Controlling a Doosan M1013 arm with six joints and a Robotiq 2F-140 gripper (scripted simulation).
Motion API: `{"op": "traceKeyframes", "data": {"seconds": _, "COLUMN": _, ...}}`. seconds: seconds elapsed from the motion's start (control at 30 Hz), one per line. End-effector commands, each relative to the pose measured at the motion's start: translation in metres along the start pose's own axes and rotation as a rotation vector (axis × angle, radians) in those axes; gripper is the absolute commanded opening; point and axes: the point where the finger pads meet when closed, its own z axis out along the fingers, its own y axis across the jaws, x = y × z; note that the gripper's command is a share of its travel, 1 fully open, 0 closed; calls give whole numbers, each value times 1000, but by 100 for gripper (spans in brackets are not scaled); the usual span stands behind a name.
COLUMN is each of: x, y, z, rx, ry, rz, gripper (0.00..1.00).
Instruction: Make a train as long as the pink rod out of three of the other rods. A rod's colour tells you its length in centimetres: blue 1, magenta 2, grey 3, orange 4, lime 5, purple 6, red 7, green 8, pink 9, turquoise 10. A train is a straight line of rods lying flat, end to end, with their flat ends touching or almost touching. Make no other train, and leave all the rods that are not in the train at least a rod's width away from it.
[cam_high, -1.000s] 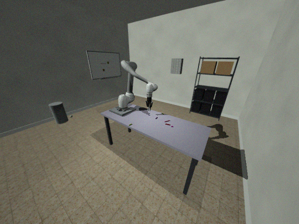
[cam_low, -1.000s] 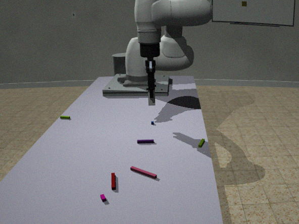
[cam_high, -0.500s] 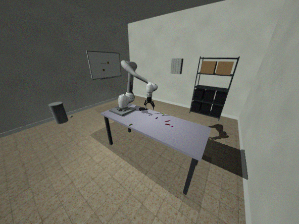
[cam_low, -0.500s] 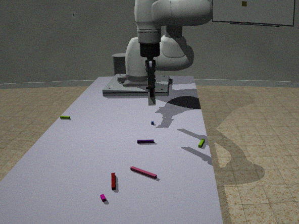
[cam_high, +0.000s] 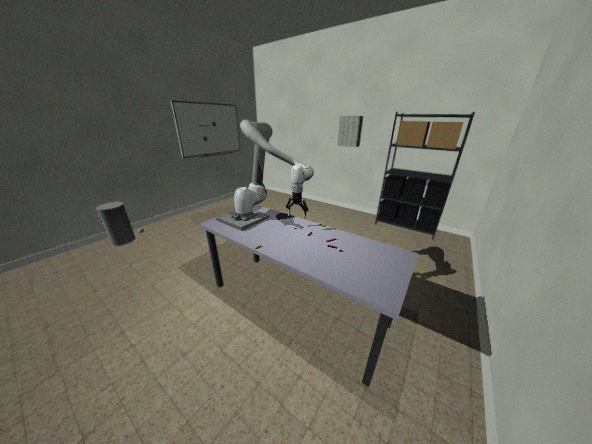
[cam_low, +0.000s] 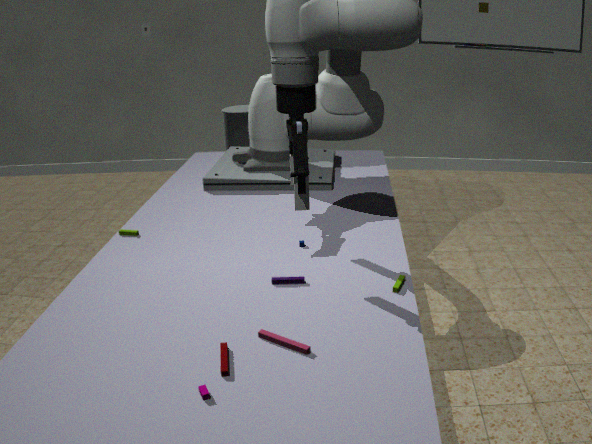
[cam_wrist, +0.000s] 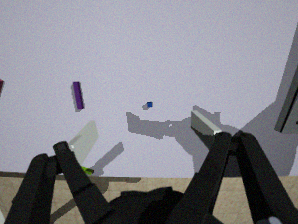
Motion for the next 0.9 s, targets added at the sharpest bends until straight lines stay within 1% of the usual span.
{"op": "traceKeyframes", "data": {"seconds": 0.0, "x": 4, "y": -23, "z": -4, "rx": 0, "ry": -1, "rz": -83, "gripper": 100}}
{"op": "traceKeyframes", "data": {"seconds": 0.07, "x": 9, "y": -51, "z": -8, "rx": 0, "ry": -1, "rz": -185, "gripper": 100}}
{"op": "traceKeyframes", "data": {"seconds": 0.4, "x": 34, "y": -156, "z": -17, "rx": 1, "ry": -1, "rz": -580, "gripper": 100}}
{"op": "traceKeyframes", "data": {"seconds": 0.47, "x": 34, "y": -156, "z": -17, "rx": 1, "ry": -1, "rz": -580, "gripper": 100}}
{"op": "traceKeyframes", "data": {"seconds": 0.5, "x": 41, "y": -179, "z": -17, "rx": 1, "ry": -1, "rz": -672, "gripper": 100}}
{"op": "traceKeyframes", "data": {"seconds": 0.53, "x": 44, "y": -191, "z": -17, "rx": 1, "ry": -1, "rz": -718, "gripper": 100}}
{"op": "traceKeyframes", "data": {"seconds": 0.87, "x": 78, "y": -286, "z": -13, "rx": 1, "ry": -1, "rz": -1118, "gripper": 100}}
